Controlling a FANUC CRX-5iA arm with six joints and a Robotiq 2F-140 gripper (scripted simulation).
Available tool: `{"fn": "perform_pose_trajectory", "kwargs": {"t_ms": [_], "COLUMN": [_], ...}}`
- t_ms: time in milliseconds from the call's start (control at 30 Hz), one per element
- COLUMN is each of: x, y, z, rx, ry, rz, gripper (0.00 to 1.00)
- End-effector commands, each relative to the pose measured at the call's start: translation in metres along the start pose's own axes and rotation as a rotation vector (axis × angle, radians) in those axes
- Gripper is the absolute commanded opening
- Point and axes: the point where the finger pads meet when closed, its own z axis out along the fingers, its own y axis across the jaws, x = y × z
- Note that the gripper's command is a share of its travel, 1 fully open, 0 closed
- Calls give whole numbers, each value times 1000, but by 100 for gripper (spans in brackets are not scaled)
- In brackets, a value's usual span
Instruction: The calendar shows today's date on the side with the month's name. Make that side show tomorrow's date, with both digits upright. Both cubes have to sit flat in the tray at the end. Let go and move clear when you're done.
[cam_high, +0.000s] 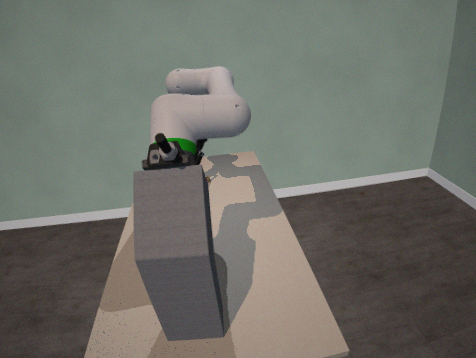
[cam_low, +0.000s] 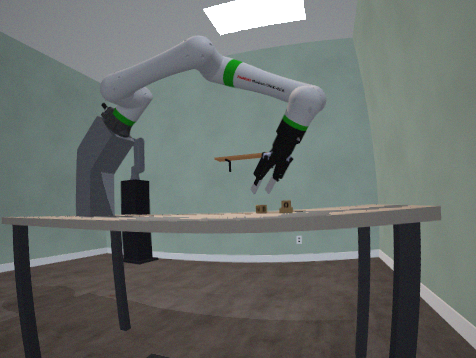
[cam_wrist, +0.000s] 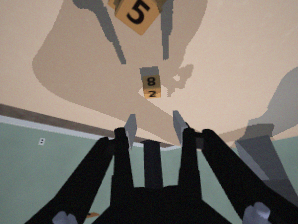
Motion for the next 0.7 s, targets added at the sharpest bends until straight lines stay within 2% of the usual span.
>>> {"fn": "perform_pose_trajectory", "kwargs": {"t_ms": [0,300,533,667], "x": [0,0,-2,-4], "y": [0,-3,-2,0], "z": [0,1,1,0], "rx": [0,0,-1,0], "ry": [0,56,213,262], "rz": [0,9,8,0], "gripper": [47,47,47,47]}}
